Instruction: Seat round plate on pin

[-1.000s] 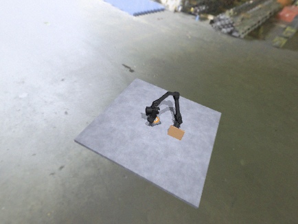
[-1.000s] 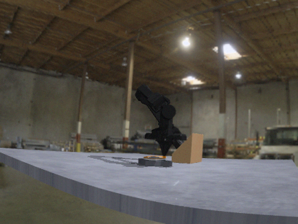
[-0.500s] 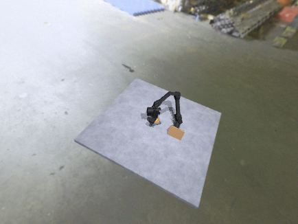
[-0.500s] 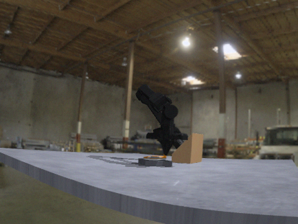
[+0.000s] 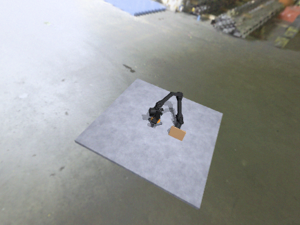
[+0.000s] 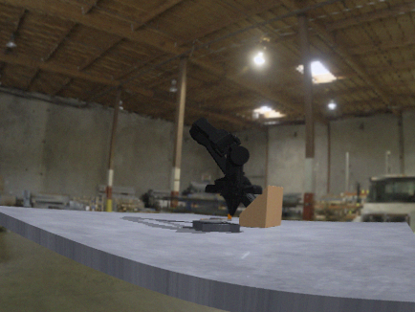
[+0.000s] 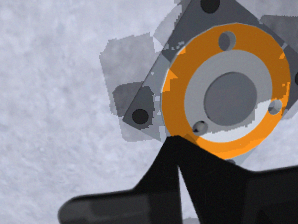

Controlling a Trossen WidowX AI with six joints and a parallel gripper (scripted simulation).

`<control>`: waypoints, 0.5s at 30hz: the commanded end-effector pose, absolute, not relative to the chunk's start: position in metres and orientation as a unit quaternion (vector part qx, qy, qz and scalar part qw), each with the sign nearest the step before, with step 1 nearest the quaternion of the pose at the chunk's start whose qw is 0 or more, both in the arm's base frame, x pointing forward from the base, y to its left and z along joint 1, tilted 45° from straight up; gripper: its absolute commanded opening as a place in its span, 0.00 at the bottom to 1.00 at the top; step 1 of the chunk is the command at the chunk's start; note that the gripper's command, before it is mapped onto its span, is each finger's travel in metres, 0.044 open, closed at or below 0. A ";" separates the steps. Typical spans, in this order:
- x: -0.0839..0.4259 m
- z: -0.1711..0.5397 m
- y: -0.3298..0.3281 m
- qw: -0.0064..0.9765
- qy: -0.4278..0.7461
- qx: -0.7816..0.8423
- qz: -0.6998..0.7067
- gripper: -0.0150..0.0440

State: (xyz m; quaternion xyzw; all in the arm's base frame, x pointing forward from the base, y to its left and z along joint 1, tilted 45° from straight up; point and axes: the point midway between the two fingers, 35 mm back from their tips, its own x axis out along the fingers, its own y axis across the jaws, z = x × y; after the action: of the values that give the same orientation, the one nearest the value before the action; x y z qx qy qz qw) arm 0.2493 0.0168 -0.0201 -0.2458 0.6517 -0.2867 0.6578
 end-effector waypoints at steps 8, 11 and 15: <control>0.239 -0.019 0.012 0.651 0.657 -0.248 -0.289 0.25; 0.238 -0.020 0.010 0.651 0.657 -0.248 -0.289 0.25; 0.240 -0.012 0.018 0.651 0.657 -0.247 -0.288 0.25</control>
State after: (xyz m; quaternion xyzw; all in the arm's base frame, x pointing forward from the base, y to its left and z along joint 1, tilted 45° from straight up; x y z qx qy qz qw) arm 0.2390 0.0129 -0.0168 -0.2493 0.6568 -0.2891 0.6503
